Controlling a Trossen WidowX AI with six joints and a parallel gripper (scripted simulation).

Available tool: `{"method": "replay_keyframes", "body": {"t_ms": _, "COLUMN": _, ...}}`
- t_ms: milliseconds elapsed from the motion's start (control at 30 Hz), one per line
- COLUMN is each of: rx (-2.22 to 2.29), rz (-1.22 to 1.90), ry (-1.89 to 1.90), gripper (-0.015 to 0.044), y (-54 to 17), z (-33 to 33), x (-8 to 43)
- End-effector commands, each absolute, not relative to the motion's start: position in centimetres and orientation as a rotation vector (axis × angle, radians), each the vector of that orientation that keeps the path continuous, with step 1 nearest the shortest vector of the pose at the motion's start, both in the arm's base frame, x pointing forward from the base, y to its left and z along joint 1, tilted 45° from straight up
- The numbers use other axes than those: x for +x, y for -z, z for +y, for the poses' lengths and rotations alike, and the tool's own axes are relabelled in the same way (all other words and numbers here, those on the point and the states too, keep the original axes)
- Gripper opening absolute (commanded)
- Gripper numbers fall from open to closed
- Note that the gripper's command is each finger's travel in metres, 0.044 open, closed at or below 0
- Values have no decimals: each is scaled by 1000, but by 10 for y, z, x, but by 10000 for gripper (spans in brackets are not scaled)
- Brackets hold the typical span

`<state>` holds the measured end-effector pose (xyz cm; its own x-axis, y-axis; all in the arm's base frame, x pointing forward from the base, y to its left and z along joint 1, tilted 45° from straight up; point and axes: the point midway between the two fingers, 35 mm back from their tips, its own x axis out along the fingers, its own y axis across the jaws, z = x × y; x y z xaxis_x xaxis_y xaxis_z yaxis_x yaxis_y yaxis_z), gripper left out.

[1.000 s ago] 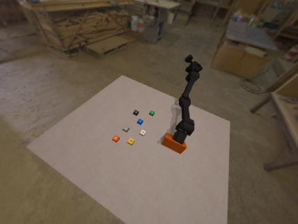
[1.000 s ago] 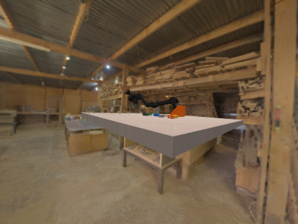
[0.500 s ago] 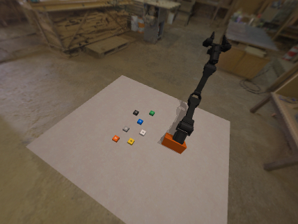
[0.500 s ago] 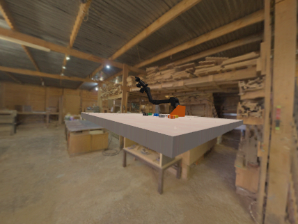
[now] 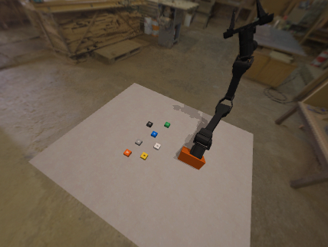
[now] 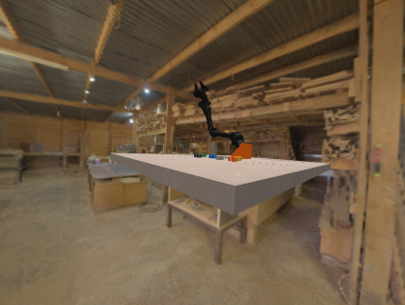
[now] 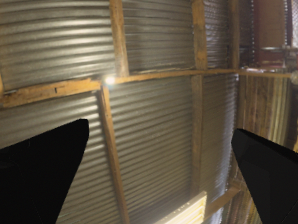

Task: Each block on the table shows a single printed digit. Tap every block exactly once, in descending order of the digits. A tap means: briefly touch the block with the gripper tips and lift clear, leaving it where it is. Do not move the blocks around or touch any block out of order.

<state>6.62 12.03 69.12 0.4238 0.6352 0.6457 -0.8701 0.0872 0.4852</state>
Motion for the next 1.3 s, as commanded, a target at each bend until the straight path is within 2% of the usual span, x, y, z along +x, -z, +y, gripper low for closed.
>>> {"method": "replay_keyframes", "body": {"t_ms": 0, "rx": 764, "rz": -174, "ry": -1021, "gripper": 400, "y": -647, "z": 176, "x": 94}}
{"method": "replay_keyframes", "body": {"t_ms": 200, "rx": 476, "rz": 26, "ry": -792, "gripper": 400, "y": -562, "z": 229, "x": 150}}
{"method": "replay_keyframes", "body": {"t_ms": 367, "rx": 242, "rz": 211, "ry": -573, "gripper": 400, "y": -479, "z": 241, "x": 202}}
{"method": "replay_keyframes", "body": {"t_ms": 533, "rx": 13, "rz": 419, "ry": -334, "gripper": 400, "y": -392, "z": 222, "x": 247}}
{"method": "replay_keyframes", "body": {"t_ms": 700, "rx": -217, "rz": 658, "ry": -82, "gripper": 400, "y": -308, "z": 174, "x": 276}}
{"method": "replay_keyframes", "body": {"t_ms": 867, "rx": -455, "rz": 948, "ry": 180, "gripper": 400, "y": -234, "z": 102, "x": 280}}
{"method": "replay_keyframes", "body": {"t_ms": 1033, "rx": -706, "rz": 1317, "ry": 431, "gripper": 400, "y": -182, "z": 17, "x": 251}}
{"method": "replay_keyframes", "body": {"t_ms": 1267, "rx": -740, "rz": 1373, "ry": 461, "gripper": 400, "y": -177, "z": 6, "x": 245}}
